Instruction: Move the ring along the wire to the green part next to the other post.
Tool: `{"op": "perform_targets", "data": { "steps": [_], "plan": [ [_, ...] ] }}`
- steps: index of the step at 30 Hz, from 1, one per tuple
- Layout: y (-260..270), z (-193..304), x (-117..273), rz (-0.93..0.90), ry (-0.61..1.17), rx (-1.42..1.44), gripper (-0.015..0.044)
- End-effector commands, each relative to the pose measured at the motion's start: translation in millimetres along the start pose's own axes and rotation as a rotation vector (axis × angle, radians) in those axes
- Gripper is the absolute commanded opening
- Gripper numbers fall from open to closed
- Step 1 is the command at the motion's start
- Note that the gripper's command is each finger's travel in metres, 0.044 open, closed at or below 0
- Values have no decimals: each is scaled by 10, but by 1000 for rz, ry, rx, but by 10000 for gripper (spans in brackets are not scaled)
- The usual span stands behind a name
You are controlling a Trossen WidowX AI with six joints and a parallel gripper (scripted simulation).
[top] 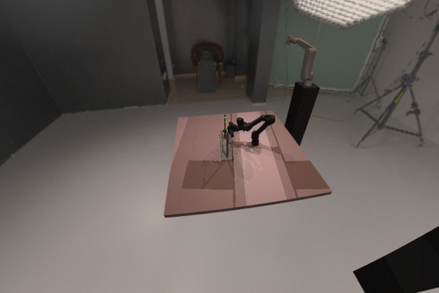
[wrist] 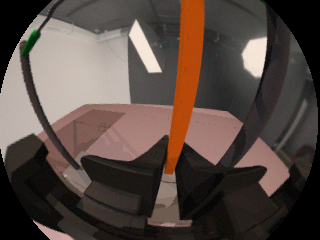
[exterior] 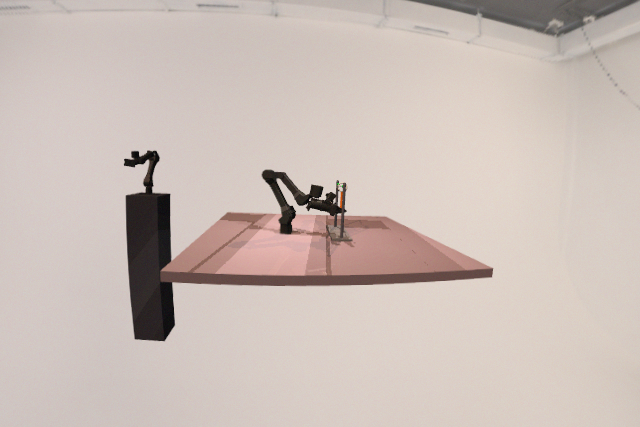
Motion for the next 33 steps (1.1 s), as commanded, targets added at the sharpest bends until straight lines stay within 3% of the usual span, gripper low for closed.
{"op": "perform_targets", "data": {
  "steps": [1,33],
  "plan": [
    [30,-39,4,5,-10,4,-150],
    [317,-134,104,-15,87,7,-150]
  ]
}}
Point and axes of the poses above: the point midway between the two fingers, 35 mm back from their tips, its own x axis back along the fingers, its own y axis across the jaws, z = x × y, the point moved 8 cm from there along x, back along the fingers, and after that the axes turned 4 degrees about x, right-handed, at the moved point
